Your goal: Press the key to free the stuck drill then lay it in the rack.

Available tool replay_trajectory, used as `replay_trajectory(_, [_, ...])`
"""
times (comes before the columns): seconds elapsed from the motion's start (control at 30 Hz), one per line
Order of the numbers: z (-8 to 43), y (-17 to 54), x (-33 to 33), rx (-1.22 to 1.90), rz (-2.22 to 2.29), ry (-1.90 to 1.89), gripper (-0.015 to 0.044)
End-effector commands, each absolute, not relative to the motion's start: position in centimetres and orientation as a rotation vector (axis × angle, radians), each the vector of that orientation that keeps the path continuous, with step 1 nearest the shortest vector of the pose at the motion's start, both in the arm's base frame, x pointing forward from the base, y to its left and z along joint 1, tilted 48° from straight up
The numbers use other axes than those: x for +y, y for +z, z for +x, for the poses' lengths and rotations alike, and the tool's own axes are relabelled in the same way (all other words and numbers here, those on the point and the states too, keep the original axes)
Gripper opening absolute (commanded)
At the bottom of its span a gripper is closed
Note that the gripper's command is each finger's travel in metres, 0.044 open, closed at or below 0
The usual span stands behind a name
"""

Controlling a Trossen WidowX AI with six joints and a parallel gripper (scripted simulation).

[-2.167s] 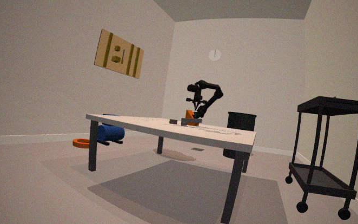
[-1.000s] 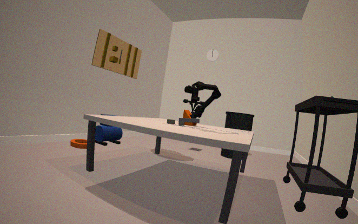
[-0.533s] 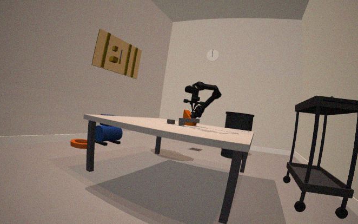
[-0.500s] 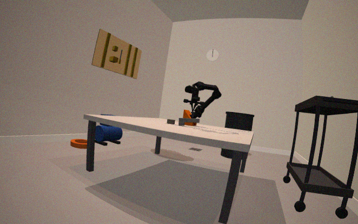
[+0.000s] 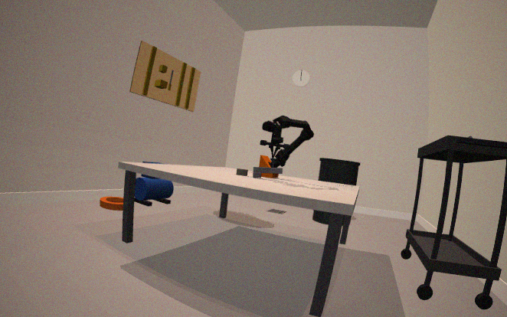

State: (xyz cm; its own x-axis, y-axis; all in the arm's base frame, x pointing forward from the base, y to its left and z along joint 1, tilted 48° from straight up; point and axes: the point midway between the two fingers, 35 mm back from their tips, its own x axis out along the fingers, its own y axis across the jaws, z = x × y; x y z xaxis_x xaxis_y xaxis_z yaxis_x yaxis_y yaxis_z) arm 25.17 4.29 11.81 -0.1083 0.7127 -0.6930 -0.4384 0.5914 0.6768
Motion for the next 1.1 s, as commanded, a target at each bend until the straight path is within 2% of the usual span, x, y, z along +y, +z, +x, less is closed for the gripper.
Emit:
replay_trajectory(0.0, [24.21,10.76,5.33,1.408,0.271,1.019,0.0000])
replay_trajectory(1.07, [23.91,10.08,6.16,1.408,0.271,1.020,0.0000])
